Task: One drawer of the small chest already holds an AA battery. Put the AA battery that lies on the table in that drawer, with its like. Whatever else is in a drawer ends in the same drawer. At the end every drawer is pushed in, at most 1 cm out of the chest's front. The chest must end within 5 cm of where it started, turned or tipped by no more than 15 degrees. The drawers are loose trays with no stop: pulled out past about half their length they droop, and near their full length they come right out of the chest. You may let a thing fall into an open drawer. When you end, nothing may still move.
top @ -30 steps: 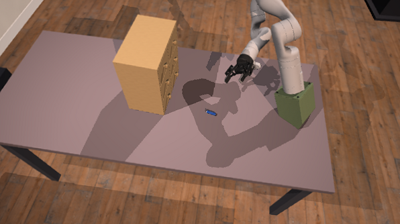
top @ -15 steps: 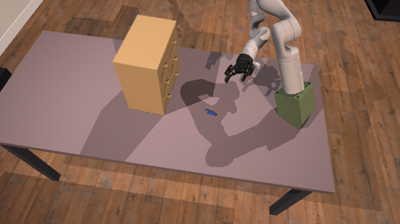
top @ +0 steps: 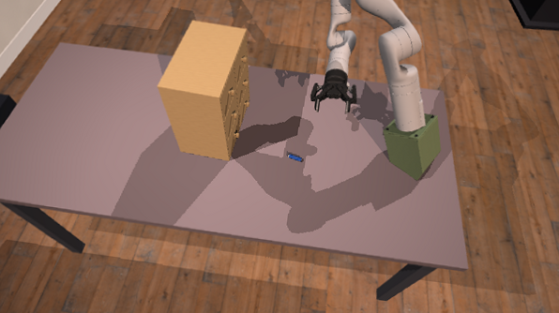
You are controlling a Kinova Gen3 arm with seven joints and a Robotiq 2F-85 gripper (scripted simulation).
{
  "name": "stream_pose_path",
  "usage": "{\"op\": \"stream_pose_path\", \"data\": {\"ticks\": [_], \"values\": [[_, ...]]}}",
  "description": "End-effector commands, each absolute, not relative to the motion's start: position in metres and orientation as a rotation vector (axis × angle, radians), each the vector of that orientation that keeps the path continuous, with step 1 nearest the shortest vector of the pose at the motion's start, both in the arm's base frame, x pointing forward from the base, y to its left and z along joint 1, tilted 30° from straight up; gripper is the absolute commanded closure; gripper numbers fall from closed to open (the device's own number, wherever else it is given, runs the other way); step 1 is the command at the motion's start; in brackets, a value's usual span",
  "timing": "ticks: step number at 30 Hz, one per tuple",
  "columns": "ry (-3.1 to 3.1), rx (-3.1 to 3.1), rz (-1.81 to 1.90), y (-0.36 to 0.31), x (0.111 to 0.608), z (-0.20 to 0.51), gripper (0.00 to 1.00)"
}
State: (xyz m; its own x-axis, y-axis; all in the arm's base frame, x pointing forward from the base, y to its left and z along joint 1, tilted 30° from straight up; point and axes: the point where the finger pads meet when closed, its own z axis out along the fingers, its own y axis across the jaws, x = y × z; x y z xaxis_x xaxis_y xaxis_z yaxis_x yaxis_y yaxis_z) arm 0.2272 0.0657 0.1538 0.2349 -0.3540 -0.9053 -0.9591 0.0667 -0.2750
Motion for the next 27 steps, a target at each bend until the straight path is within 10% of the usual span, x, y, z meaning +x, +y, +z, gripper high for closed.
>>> {"op": "stream_pose_path", "data": {"ticks": [1,27], "values": [[1.204,-1.652,0.693,0.0695,0.2258,0.1598,0.00],[1.053,-1.812,0.662,0.0746,0.2167,0.1652,0.00]]}}
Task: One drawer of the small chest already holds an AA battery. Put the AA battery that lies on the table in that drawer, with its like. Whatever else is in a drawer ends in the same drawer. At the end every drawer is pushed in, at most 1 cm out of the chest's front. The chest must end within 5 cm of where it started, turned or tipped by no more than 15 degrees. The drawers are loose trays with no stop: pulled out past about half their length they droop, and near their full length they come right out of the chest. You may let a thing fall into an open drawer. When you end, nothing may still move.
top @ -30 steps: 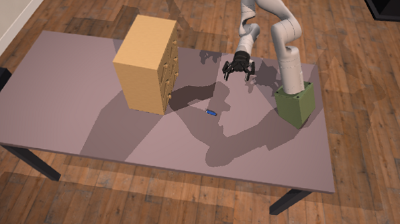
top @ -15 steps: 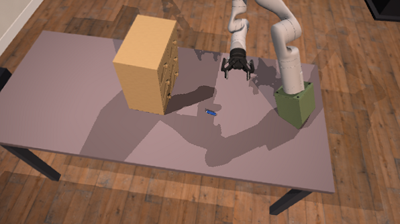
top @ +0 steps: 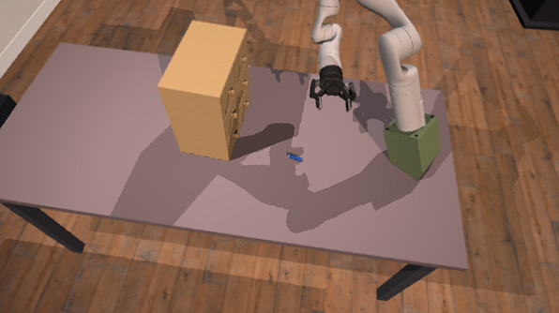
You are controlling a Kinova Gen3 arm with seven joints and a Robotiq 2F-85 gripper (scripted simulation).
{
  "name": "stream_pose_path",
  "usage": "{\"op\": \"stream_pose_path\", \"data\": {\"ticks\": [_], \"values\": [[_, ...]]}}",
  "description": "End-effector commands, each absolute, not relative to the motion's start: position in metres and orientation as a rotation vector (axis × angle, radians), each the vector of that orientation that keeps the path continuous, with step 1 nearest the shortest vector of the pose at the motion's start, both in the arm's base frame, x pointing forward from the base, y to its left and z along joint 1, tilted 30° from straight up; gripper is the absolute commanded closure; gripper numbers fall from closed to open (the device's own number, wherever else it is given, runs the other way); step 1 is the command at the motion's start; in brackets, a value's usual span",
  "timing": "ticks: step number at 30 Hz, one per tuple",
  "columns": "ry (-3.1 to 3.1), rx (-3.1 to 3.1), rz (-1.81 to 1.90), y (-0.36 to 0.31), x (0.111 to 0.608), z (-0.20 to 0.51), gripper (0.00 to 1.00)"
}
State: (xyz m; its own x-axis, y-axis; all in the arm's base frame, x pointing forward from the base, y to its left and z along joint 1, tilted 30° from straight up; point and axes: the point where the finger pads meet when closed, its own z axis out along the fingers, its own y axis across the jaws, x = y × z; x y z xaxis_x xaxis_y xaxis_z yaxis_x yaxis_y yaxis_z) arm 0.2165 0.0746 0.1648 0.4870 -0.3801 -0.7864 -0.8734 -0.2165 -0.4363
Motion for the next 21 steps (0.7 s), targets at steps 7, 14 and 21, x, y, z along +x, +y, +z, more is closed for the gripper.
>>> {"op": "stream_pose_path", "data": {"ticks": [7,14,21], "values": [[0.969,-1.893,0.646,0.0766,0.2119,0.1679,0.00],[0.879,-1.973,0.629,0.0782,0.2069,0.1705,0.00],[0.879,-1.973,0.629,0.0782,0.2069,0.1705,0.00]]}}
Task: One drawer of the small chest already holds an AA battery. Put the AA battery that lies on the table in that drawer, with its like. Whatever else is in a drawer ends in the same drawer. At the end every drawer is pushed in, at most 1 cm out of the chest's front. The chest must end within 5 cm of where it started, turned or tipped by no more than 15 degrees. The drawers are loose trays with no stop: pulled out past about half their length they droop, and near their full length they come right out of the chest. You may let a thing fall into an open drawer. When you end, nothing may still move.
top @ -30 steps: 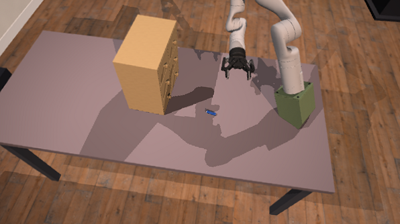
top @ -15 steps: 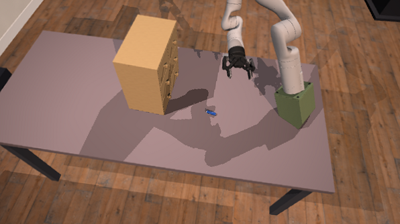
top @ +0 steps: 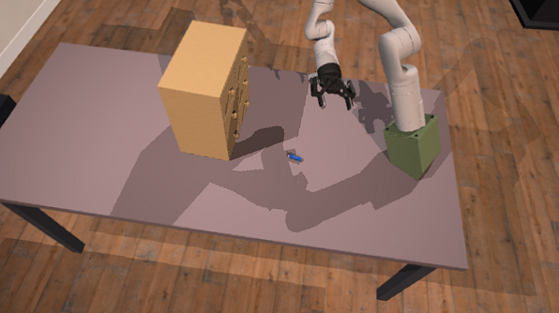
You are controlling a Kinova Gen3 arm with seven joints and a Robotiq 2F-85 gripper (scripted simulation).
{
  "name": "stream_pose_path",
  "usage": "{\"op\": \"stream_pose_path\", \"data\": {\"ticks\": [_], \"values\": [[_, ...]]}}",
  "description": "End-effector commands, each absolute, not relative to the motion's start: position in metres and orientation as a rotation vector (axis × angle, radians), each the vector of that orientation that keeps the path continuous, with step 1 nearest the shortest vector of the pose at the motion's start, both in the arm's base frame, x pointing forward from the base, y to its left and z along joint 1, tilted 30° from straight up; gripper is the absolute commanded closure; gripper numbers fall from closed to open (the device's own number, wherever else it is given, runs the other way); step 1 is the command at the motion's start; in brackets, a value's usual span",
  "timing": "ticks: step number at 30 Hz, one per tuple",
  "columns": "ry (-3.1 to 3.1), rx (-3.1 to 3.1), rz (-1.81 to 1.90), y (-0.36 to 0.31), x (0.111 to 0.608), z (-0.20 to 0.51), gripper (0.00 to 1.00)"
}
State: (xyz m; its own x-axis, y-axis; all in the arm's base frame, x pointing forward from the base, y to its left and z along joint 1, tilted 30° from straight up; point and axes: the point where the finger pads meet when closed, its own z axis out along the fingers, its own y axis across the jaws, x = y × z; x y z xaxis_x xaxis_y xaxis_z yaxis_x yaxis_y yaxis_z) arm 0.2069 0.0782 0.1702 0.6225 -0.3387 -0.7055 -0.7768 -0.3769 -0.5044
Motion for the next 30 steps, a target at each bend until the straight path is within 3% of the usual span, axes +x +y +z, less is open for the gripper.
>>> {"op": "stream_pose_path", "data": {"ticks": [1,30], "values": [[0.782,-2.051,0.613,0.0793,0.2019,0.1731,0.00],[0.572,-2.202,0.578,0.0798,0.1922,0.1784,0.00]]}}
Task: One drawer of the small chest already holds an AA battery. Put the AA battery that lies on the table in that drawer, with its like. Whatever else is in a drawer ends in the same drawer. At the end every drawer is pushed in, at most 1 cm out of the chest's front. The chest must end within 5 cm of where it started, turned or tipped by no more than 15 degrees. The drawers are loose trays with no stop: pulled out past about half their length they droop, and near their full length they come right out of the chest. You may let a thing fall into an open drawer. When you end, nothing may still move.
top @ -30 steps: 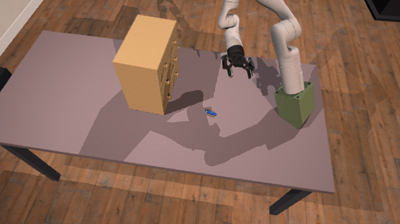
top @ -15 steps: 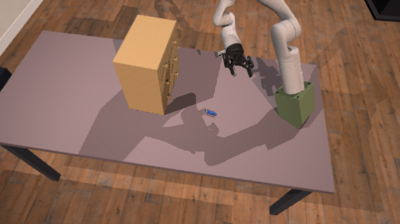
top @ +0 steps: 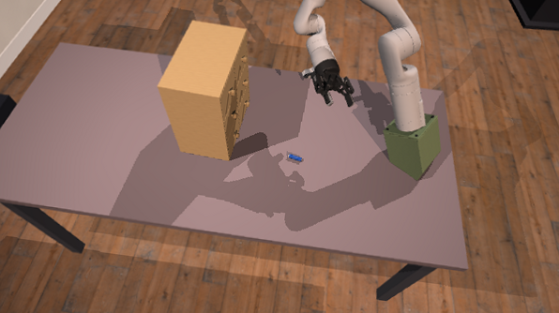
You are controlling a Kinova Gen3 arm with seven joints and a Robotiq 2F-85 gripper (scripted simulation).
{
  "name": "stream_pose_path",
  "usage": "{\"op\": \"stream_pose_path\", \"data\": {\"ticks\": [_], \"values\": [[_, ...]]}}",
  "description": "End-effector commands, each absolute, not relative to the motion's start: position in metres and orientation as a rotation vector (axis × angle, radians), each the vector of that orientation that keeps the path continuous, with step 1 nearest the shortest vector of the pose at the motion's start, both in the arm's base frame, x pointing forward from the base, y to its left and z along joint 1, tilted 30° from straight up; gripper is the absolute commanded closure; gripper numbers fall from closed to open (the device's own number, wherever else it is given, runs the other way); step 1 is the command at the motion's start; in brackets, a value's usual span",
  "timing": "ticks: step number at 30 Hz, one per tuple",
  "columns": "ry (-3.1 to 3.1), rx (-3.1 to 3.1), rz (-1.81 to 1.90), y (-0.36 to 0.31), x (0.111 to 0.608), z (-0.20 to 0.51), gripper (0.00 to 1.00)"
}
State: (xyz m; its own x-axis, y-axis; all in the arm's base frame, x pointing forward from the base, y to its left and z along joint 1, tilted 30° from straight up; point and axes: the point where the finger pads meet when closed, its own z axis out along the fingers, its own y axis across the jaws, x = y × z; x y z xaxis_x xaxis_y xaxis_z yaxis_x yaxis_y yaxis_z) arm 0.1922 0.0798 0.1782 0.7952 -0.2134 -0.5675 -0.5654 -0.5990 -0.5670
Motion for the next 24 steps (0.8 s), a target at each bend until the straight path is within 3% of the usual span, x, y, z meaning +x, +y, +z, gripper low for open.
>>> {"op": "stream_pose_path", "data": {"ticks": [1,24], "values": [[0.460,-2.274,0.560,0.0792,0.1876,0.1812,0.00],[0.221,-2.405,0.523,0.0762,0.1798,0.1871,0.00]]}}
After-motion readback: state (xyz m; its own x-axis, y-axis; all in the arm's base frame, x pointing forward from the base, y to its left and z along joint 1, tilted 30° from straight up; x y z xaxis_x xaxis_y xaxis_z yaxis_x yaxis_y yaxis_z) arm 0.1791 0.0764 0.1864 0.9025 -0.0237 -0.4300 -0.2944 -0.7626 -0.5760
